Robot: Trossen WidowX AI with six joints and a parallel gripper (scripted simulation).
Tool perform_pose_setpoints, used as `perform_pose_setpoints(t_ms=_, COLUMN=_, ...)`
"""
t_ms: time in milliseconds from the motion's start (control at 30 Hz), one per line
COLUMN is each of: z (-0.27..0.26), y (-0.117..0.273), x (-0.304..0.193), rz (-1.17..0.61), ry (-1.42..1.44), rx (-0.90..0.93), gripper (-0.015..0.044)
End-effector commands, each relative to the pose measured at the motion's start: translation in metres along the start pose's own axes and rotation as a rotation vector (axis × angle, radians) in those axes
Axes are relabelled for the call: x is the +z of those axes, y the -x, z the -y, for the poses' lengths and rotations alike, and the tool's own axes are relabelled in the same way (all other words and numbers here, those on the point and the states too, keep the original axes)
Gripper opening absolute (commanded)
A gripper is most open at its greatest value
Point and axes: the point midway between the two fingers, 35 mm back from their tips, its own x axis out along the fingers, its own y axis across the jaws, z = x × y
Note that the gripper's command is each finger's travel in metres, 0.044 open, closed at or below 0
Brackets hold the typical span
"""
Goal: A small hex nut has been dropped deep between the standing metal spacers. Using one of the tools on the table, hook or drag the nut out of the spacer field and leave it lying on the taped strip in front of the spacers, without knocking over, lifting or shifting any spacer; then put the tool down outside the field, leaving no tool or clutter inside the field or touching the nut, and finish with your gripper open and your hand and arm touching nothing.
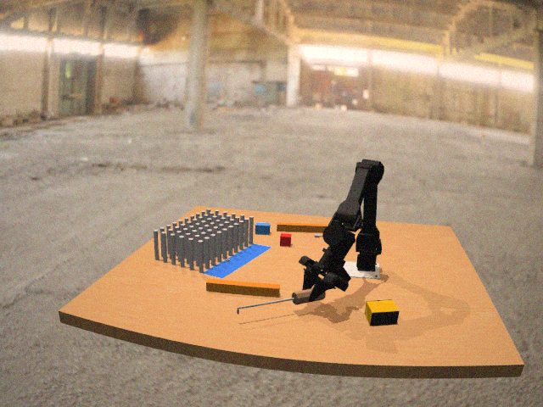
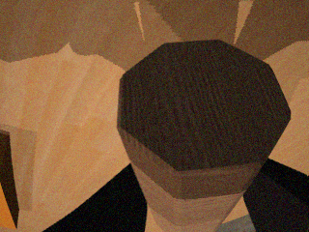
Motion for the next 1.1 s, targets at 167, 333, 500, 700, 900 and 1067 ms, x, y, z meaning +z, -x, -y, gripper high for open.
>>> perform_pose_setpoints(t_ms=167, z=-0.001, y=-0.006, x=0.006, rz=0.001, ry=0.006, rx=0.0, gripper=0.0)
perform_pose_setpoints(t_ms=333, z=-0.002, y=-0.008, x=0.009, rz=0.001, ry=0.006, rx=0.0, gripper=0.0)
perform_pose_setpoints(t_ms=500, z=-0.003, y=-0.011, x=0.012, rz=0.001, ry=0.006, rx=0.0, gripper=0.0)
perform_pose_setpoints(t_ms=700, z=-0.003, y=-0.014, x=0.015, rz=0.001, ry=0.007, rx=0.0, gripper=0.0)
perform_pose_setpoints(t_ms=900, z=-0.004, y=-0.017, x=0.019, rz=0.001, ry=0.007, rx=0.0, gripper=0.0)
perform_pose_setpoints(t_ms=1067, z=-0.004, y=-0.016, x=0.017, rz=0.0, ry=0.0, rx=0.0, gripper=0.0052)
